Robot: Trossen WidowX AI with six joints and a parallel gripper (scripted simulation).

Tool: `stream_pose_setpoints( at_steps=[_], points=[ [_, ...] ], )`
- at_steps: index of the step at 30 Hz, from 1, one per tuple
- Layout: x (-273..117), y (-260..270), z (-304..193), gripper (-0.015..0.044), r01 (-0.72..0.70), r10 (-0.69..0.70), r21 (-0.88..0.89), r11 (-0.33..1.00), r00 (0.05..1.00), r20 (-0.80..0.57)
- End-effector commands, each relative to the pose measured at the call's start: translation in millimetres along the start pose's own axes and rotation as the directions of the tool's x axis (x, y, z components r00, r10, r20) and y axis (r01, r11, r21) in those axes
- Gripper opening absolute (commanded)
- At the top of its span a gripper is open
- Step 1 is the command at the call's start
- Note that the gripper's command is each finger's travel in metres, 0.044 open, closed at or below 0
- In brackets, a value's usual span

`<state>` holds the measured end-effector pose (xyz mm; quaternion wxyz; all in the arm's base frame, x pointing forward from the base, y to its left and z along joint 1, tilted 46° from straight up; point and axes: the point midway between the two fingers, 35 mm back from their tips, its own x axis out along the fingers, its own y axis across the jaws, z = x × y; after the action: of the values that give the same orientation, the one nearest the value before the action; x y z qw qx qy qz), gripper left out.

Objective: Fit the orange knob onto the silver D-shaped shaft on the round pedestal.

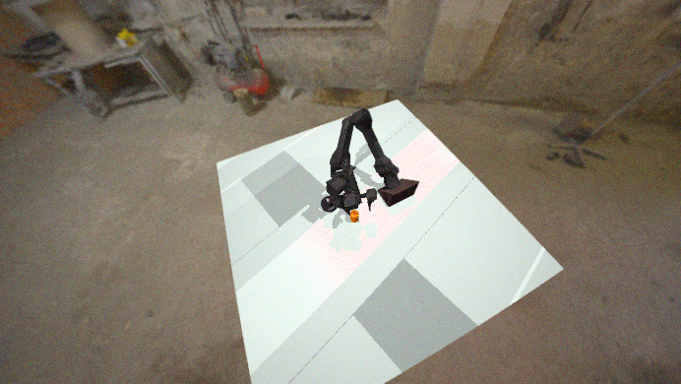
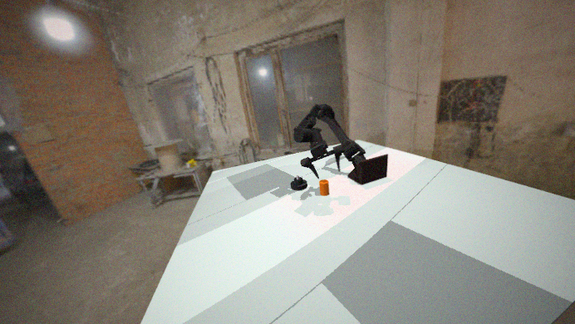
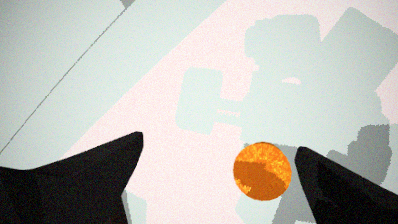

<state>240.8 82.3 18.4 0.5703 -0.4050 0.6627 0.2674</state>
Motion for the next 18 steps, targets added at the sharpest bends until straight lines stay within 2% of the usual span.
stream_pose_setpoints(
  at_steps=[1, 18],
  points=[
    [-32.1, -3.1, 15.4, 0.0440, 0.263, -0.275, -0.091, 0.961, 0.856, -0.437],
    [-33.3, -3.3, 15.7, 0.0440, 0.270, -0.284, -0.096, 0.958, 0.850, -0.443]
  ],
)
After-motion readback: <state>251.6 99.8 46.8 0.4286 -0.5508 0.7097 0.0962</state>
